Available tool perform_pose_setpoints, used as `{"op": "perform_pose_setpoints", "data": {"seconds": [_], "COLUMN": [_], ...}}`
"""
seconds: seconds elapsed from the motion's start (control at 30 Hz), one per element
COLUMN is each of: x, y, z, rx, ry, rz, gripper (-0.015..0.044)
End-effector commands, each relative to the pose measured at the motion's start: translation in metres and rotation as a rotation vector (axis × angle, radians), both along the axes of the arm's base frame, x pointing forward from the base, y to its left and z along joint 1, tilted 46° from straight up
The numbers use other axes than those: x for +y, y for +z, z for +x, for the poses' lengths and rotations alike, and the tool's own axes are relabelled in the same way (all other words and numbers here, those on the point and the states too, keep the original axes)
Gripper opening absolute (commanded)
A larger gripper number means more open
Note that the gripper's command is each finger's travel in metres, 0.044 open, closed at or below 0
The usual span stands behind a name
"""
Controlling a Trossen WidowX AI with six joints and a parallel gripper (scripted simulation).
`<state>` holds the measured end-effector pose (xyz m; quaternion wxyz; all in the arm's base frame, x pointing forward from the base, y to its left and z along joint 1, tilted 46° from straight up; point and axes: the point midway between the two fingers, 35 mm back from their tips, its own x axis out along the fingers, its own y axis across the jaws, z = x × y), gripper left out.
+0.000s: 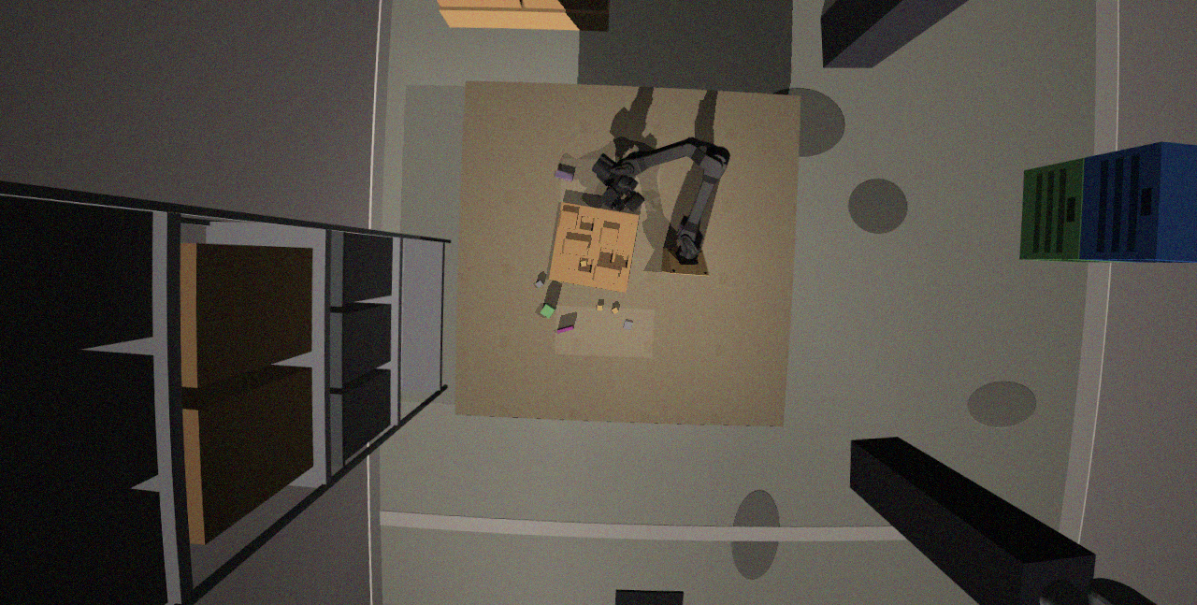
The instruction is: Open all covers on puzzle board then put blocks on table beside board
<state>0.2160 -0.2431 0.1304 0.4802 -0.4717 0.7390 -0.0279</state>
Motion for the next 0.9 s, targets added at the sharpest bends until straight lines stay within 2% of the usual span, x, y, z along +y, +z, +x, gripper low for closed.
{"op": "perform_pose_setpoints", "data": {"seconds": [0.0, 0.03, 0.87], "x": [0.001, 0.002, 0.055], "y": [0.0, 0.001, 0.051], "z": [0.0, 0.0, 0.007], "rx": [0.0, 0.0, 0.004], "ry": [-0.001, -0.001, 0.003], "rz": [0.0, 0.001, 0.007], "gripper": [0.0421, 0.044, 0.044]}}
